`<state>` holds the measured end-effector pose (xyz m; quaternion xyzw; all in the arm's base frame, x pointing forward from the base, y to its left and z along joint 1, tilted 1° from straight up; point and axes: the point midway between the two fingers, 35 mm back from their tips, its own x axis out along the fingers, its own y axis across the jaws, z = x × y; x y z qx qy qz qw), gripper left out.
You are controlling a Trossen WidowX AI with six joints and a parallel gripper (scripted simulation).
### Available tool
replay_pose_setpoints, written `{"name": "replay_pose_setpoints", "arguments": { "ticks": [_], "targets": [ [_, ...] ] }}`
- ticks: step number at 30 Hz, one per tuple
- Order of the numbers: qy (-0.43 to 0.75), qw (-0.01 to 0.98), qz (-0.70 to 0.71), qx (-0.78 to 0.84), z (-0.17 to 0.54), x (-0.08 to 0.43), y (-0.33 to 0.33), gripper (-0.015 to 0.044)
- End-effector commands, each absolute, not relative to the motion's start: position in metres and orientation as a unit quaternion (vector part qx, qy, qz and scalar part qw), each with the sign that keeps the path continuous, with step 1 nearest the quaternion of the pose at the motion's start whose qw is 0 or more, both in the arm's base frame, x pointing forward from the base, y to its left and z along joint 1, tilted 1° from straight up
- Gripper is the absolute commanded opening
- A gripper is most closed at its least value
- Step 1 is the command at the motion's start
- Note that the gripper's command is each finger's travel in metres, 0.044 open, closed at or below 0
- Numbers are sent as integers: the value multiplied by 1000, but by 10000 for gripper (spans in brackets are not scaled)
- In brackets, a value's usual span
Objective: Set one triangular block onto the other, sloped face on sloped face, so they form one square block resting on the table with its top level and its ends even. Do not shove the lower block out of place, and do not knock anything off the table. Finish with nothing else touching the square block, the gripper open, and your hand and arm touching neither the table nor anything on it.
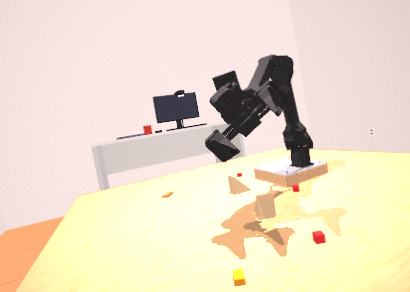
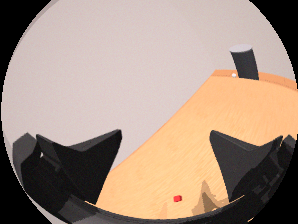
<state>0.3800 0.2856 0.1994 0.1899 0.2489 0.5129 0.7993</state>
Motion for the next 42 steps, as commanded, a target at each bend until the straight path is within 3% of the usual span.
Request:
{"name": "replay_pose_setpoints", "arguments": {
  "ticks": [1,9,23,28,42],
  "targets": [
    [555,705,129,422,119,396,301,440],
    [583,619,-176,497,89,380,290,440],
    [375,525,-562,518,88,337,244,440],
    [300,519,-637,486,100,317,222,440],
    [297,519,-638,485,101,316,222,440]
  ]
}}
